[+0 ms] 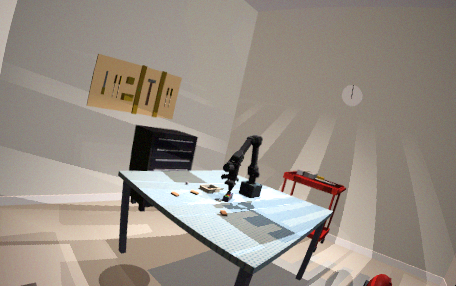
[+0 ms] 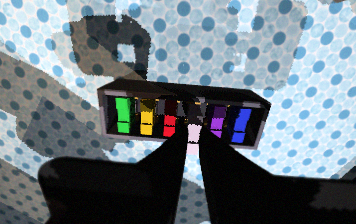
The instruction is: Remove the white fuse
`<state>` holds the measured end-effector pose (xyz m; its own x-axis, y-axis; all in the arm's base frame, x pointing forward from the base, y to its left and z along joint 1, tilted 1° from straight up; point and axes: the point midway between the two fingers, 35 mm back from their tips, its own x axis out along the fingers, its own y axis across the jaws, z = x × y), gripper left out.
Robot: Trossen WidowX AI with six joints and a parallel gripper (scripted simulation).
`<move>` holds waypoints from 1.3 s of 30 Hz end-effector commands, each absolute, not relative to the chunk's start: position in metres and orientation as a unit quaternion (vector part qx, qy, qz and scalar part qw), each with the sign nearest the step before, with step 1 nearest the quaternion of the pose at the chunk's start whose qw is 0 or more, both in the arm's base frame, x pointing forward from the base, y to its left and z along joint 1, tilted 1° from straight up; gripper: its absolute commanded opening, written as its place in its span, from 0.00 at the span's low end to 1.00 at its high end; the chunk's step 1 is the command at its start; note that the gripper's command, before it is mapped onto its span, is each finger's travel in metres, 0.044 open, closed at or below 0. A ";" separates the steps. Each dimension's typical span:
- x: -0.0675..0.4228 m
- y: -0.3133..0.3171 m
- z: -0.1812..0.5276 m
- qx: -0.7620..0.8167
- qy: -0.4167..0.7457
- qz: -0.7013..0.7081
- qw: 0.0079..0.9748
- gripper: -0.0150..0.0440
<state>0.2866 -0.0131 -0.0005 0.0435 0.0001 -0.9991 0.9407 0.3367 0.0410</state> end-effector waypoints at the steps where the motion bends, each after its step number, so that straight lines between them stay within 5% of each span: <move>1: 0.286 -0.013 0.002 0.416 0.564 -0.399 0.591 0.25; 39: 0.285 -0.013 0.032 0.416 0.564 -0.400 0.591 0.25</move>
